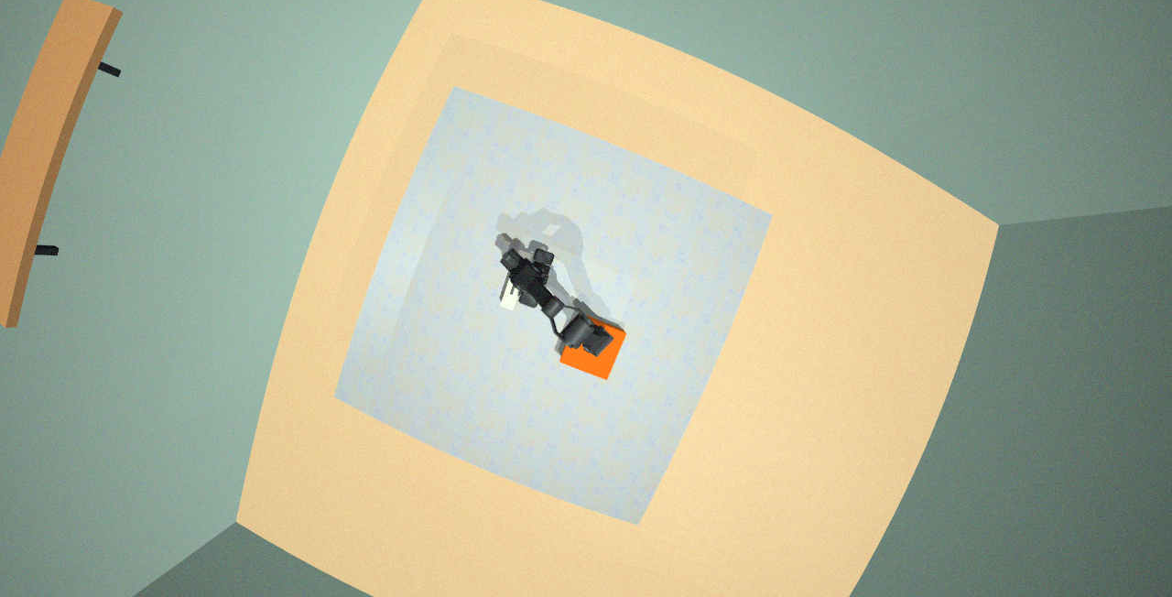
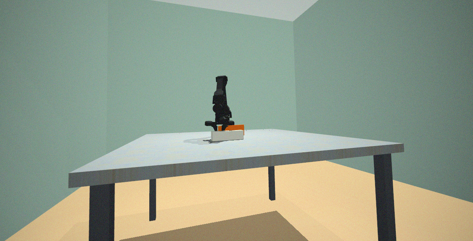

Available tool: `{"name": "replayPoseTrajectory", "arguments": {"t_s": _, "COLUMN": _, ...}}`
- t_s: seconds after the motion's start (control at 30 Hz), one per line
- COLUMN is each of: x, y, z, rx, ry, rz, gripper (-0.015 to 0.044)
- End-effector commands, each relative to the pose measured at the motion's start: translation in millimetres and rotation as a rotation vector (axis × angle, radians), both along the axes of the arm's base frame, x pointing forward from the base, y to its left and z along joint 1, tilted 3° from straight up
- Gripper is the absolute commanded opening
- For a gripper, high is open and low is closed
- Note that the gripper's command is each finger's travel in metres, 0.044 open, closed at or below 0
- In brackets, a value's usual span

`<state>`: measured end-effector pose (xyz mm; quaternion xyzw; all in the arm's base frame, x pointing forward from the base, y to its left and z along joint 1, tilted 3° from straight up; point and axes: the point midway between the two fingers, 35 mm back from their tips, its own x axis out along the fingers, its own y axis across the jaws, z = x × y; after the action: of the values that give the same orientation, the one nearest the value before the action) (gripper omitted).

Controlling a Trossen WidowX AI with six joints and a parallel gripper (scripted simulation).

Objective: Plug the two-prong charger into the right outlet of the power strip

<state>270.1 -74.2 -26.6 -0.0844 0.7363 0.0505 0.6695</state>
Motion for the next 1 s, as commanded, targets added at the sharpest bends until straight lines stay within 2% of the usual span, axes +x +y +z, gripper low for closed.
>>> {"name": "replayPoseTrajectory", "arguments": {"t_s": 0.0, "x": 1.3, "y": 0.5, "z": 0.7, "rx": 0.004, "ry": -0.005, "rz": 0.006, "gripper": 0.0000}}
{"name": "replayPoseTrajectory", "arguments": {"t_s": 0.97, "x": 8.6, "y": 1.9, "z": -1.7, "rx": 0.004, "ry": -0.006, "rz": 0.006, "gripper": 0.0000}}
